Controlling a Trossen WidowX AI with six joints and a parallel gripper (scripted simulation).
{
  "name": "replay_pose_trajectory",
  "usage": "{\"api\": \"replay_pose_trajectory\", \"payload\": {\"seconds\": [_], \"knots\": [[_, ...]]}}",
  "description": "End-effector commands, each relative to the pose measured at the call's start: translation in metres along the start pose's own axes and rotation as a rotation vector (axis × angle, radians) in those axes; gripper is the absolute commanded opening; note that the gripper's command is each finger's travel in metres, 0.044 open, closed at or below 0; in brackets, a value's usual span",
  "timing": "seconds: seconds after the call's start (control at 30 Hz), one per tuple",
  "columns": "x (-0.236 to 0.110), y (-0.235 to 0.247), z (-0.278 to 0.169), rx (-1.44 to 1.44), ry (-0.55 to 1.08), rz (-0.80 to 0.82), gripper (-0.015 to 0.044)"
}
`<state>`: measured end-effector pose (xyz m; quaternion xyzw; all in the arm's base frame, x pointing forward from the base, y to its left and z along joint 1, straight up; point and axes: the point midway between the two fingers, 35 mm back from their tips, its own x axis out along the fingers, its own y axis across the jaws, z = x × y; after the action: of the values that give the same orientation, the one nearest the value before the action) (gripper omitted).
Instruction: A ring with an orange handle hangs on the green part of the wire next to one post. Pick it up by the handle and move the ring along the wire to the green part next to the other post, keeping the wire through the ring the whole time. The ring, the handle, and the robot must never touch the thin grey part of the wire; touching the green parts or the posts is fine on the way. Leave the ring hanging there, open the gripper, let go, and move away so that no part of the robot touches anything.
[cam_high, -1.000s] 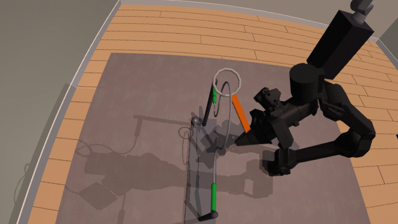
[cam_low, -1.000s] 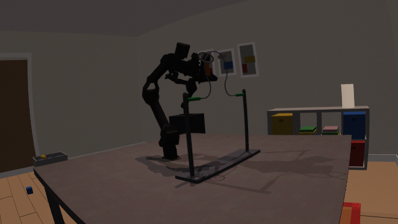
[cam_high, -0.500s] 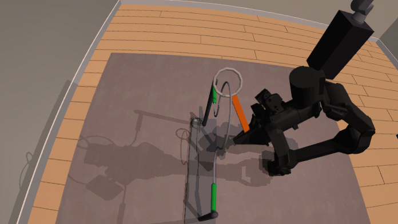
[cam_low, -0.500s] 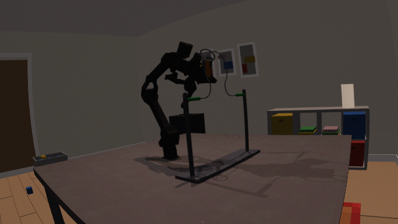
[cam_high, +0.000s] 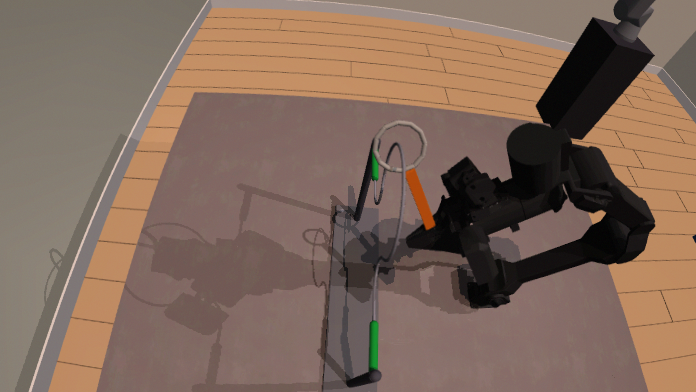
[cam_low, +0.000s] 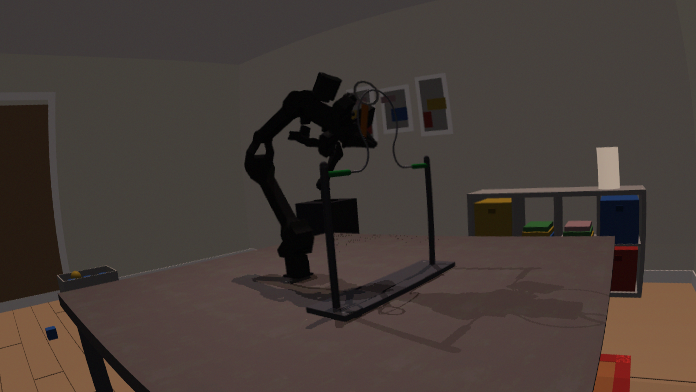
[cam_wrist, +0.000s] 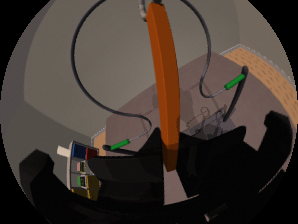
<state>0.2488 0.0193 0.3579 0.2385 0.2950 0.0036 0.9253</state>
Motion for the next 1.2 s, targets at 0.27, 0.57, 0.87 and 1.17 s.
{"api": "replay_pose_trajectory", "payload": {"seconds": [0.27, 0.57, 0.87, 1.17], "knots": [[0.001, -0.007, 0.001, -0.137, -0.019, -0.096, -0.015], [0.001, -0.012, 0.002, -0.236, -0.034, -0.166, -0.015], [0.001, -0.017, 0.003, -0.335, -0.048, -0.234, -0.015], [0.0, -0.022, 0.005, -0.434, -0.063, -0.303, -0.015]]}}
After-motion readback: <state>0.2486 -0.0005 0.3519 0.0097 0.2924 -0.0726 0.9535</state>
